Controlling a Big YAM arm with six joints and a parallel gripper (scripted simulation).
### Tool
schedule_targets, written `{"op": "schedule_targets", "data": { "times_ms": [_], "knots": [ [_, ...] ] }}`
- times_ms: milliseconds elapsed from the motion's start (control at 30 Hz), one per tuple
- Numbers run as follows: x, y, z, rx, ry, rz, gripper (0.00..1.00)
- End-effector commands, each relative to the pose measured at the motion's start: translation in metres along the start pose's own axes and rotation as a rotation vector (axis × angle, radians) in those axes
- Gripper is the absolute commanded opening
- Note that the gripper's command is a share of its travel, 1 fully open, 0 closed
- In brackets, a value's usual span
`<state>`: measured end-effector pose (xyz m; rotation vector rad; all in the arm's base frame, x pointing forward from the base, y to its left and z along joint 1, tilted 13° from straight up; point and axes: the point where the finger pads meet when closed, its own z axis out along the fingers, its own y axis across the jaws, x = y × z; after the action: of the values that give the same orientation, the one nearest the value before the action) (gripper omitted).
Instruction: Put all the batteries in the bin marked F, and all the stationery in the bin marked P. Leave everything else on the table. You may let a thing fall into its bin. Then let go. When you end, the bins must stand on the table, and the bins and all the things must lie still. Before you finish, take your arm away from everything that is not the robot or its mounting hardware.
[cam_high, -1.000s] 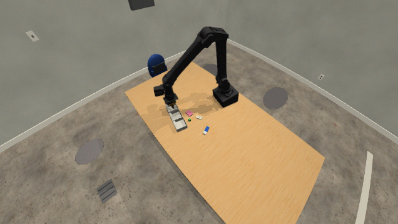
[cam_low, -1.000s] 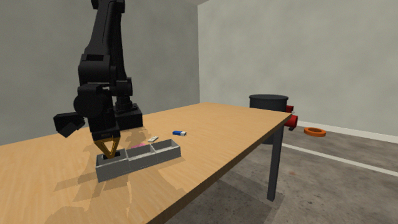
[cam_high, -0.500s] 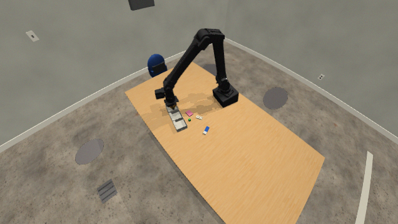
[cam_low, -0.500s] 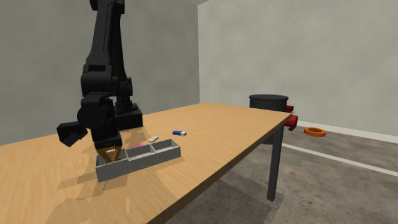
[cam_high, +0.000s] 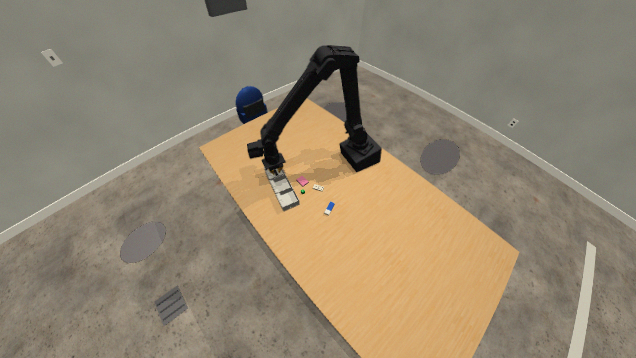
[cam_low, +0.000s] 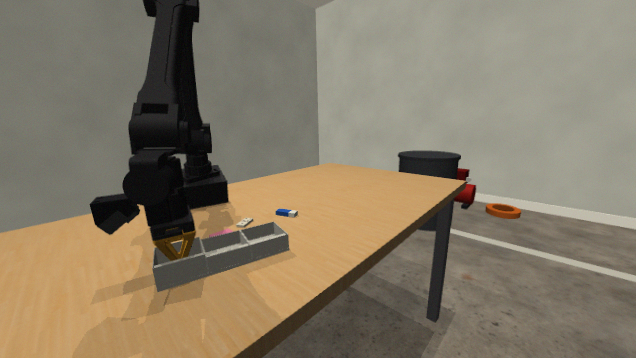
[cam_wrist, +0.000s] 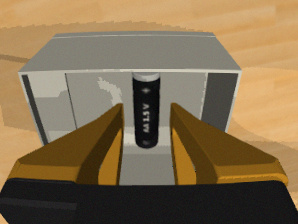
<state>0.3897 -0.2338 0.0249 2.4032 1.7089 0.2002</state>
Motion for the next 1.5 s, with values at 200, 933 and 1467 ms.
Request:
{"op": "schedule_targets", "data": {
  "times_ms": [200,933,1467],
  "knots": [
    [-0.003,0.014,-0.011,-0.036,-0.011,0.001,0.27],
    [-0.005,0.025,-0.046,-0.063,-0.018,0.006,0.27],
    [-0.001,0.001,-0.053,0.005,-0.002,-0.006,0.27]
  ]
}}
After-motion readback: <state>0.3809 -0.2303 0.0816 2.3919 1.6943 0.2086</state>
